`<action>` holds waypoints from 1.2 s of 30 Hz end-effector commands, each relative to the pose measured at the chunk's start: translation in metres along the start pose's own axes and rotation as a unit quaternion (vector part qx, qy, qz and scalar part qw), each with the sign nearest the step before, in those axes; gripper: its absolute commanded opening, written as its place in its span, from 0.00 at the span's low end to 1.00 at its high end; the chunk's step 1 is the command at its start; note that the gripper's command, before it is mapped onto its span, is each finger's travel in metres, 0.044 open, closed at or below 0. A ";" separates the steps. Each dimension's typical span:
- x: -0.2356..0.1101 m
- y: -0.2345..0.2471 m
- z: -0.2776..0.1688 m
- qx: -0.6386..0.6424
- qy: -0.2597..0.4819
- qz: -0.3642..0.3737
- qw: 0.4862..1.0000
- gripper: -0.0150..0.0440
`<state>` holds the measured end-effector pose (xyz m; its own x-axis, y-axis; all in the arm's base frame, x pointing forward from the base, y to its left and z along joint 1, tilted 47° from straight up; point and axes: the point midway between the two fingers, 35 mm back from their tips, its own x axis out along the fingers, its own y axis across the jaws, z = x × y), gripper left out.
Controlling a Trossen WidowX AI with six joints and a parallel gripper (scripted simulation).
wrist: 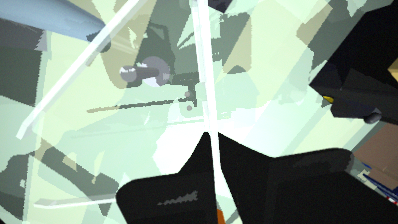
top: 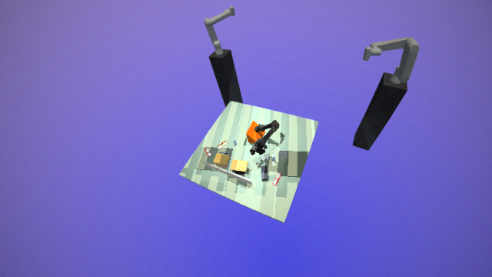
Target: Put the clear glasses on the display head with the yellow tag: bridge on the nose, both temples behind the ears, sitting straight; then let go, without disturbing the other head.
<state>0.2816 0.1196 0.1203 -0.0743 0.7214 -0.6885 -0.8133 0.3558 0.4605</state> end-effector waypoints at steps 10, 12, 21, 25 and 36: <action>0.029 0.003 -0.001 0.000 -0.003 0.005 1.000 0.25; 0.029 0.003 -0.002 0.000 -0.002 0.005 1.000 0.25; 0.030 -0.002 -0.009 0.000 -0.002 0.005 1.000 0.25; 0.030 -0.004 -0.011 0.000 -0.002 0.005 1.000 0.25; 0.030 -0.009 -0.021 0.000 -0.002 0.005 1.000 0.25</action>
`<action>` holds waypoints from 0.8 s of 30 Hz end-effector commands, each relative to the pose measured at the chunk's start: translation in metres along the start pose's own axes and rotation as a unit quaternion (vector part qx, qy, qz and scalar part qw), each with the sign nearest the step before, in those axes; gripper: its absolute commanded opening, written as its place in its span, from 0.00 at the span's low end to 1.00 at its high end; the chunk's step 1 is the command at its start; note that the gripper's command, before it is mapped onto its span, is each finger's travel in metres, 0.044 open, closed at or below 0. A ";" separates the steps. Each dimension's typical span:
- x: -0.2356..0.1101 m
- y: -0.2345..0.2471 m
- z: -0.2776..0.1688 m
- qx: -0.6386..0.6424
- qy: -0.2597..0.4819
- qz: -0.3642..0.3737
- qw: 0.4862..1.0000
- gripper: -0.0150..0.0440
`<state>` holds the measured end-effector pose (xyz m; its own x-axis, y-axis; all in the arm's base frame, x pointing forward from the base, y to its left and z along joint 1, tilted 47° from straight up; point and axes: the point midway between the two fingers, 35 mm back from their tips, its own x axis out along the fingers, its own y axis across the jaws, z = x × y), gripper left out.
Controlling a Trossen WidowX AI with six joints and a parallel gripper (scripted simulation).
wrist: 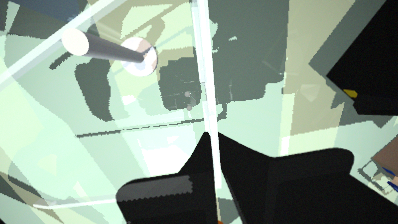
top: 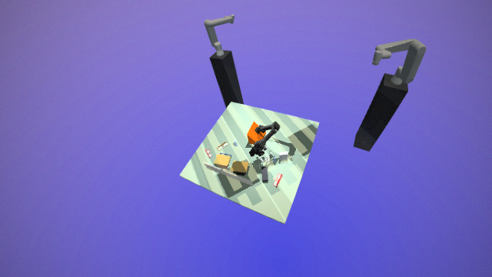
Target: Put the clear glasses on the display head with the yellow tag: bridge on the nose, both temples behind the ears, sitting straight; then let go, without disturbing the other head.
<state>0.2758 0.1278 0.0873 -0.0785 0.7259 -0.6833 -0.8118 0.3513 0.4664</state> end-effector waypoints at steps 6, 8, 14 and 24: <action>0.001 -0.004 -0.009 0.000 0.000 0.001 1.000 0.25; 0.001 -0.005 -0.011 0.000 0.000 0.001 1.000 0.25; 0.001 -0.006 -0.017 0.000 0.000 0.001 1.000 0.25; 0.001 -0.008 -0.025 0.000 0.000 0.001 1.000 0.25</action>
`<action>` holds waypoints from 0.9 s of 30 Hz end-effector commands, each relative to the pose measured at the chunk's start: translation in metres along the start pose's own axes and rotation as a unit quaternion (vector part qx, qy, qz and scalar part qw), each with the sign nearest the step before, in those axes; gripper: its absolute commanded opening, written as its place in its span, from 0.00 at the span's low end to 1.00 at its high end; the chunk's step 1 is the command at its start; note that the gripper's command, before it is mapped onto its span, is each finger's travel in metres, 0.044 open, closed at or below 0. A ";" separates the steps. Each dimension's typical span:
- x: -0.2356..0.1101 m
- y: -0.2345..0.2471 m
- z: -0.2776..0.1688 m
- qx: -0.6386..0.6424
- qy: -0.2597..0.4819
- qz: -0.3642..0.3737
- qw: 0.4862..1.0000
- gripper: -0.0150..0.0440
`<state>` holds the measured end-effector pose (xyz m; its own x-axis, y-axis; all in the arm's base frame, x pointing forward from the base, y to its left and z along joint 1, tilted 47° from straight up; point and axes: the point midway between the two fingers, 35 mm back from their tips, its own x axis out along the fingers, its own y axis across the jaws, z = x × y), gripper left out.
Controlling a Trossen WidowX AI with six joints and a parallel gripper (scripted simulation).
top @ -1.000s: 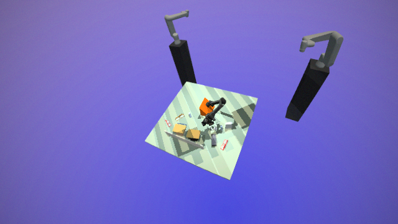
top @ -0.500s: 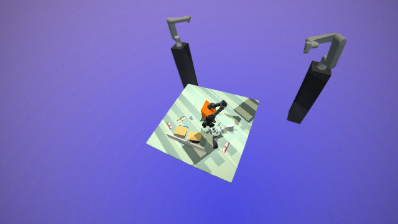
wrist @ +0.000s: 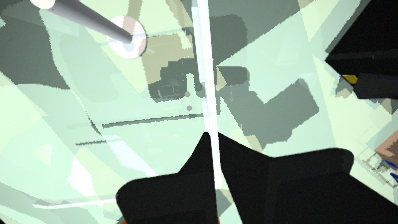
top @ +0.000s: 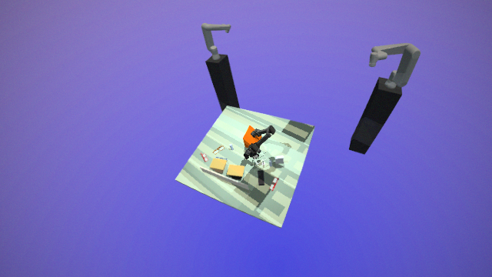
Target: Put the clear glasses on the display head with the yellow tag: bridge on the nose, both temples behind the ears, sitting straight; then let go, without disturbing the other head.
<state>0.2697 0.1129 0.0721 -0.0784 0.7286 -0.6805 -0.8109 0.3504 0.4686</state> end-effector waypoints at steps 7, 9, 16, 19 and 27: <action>0.001 -0.001 -0.005 -0.001 0.002 0.000 1.000 0.25; 0.001 -0.001 -0.004 -0.001 0.002 0.000 1.000 0.25; 0.001 -0.001 -0.004 -0.001 0.002 0.000 1.000 0.25; 0.001 -0.001 -0.004 -0.001 0.002 0.000 1.000 0.25; 0.001 -0.001 0.001 -0.001 0.002 0.000 1.000 0.25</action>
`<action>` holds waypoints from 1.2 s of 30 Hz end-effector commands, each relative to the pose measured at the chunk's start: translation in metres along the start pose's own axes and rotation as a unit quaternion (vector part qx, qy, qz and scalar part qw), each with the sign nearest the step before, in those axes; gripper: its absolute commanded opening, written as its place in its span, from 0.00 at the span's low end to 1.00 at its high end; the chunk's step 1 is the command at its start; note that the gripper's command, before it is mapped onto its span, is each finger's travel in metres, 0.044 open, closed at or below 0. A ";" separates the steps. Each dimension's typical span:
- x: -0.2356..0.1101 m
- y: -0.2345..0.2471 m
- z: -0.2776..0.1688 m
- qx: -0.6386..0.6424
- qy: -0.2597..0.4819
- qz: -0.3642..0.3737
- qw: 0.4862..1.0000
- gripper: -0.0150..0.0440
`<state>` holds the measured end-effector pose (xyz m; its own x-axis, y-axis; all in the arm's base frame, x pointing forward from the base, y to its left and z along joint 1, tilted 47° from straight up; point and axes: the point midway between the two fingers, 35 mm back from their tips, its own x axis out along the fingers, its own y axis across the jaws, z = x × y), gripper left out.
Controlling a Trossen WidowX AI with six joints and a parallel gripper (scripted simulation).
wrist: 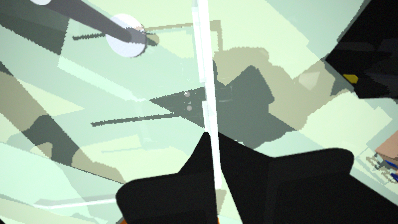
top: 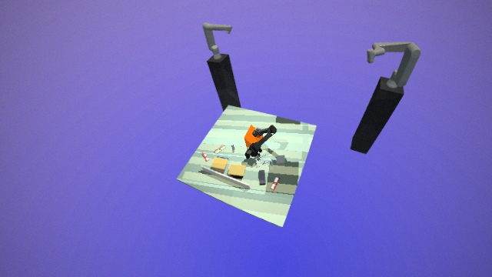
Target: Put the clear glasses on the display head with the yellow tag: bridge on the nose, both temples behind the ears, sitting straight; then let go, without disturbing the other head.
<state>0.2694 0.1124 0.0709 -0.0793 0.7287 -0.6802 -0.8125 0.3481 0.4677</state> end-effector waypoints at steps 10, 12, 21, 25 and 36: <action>-0.021 -0.002 0.007 0.001 0.003 -0.002 1.000 0.25; -0.031 -0.002 0.008 0.001 0.003 -0.002 1.000 0.25; -0.060 0.000 0.009 0.004 0.002 -0.002 1.000 0.25; -0.066 0.003 0.009 0.042 -0.005 -0.011 0.999 0.25; -0.090 0.019 0.005 0.223 -0.046 -0.047 0.973 0.25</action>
<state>0.2696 0.0599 0.1383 0.0244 0.7221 -0.6913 -0.5787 0.5741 0.5792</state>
